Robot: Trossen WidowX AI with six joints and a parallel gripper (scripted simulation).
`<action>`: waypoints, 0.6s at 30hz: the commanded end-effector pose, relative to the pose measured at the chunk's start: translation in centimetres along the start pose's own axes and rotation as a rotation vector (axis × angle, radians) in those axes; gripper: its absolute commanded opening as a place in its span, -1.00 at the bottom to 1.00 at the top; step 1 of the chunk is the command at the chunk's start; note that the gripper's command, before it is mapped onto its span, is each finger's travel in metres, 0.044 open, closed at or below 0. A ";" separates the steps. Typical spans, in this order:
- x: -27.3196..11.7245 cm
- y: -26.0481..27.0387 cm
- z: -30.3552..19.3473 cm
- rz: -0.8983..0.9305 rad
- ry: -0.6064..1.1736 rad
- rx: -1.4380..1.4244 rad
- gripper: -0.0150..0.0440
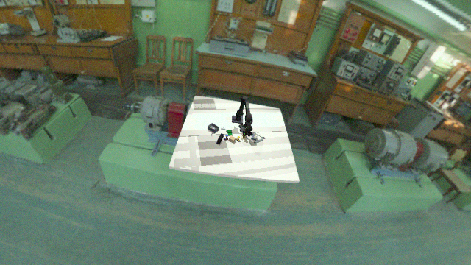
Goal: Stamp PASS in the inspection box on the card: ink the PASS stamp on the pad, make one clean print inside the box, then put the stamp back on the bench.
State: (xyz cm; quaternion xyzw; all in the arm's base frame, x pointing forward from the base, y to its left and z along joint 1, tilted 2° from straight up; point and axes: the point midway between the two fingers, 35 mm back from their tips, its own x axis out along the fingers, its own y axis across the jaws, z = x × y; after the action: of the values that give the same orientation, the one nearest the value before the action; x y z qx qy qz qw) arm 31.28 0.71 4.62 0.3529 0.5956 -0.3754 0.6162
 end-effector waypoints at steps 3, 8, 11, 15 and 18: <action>0.1 0.1 0.1 0.003 -0.004 0.000 -0.49; 0.0 0.1 0.1 0.003 -0.004 0.000 -0.49; -0.1 0.1 0.1 0.003 -0.004 0.000 -0.49; -0.3 0.1 0.1 0.003 -0.004 0.000 -0.49; -0.5 0.1 0.1 0.003 -0.004 0.000 -0.49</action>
State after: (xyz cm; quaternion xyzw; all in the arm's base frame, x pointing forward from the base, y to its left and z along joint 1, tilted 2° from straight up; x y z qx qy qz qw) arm 31.34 0.71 4.82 0.3533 0.5951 -0.3751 0.6167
